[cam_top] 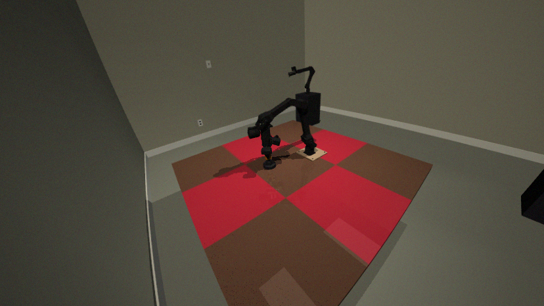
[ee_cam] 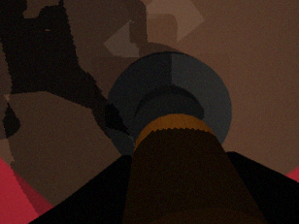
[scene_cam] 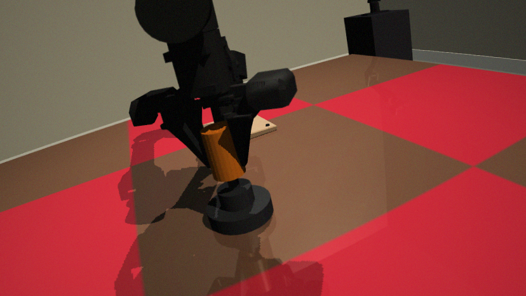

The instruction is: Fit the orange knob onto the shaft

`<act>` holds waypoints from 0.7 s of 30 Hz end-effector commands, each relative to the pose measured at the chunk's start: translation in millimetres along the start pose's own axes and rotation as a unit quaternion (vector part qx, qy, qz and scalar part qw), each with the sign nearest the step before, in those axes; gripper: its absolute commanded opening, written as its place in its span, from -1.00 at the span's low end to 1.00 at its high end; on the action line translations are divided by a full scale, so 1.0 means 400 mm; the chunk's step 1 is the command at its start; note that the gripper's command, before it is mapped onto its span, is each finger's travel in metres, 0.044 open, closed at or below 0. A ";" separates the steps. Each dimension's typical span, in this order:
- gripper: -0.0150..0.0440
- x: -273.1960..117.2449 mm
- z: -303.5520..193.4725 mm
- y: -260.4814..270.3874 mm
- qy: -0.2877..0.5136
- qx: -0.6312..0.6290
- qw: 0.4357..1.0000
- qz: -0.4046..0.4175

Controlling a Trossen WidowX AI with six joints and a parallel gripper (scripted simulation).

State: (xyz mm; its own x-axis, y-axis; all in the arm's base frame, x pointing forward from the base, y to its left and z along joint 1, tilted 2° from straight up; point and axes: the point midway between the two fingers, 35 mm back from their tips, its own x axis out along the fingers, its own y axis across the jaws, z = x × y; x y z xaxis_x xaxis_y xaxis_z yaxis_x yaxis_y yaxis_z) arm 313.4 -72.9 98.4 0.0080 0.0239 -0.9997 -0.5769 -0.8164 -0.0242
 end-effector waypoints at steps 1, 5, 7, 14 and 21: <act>-0.49 0.002 -0.001 0.000 0.002 -0.007 1.000 0.000; -0.49 0.005 -0.001 0.000 0.002 -0.007 1.000 0.000; -0.49 0.006 0.001 0.001 0.002 -0.007 1.000 0.000; -0.49 0.006 0.008 0.003 0.002 -0.007 1.000 0.000; -0.49 0.008 0.005 0.002 0.002 -0.007 1.000 0.000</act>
State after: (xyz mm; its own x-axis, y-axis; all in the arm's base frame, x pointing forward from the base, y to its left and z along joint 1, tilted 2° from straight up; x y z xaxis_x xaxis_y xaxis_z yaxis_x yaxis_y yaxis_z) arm 311.2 -72.3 95.3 0.0121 0.0230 -0.9997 -0.5707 -0.8207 -0.0258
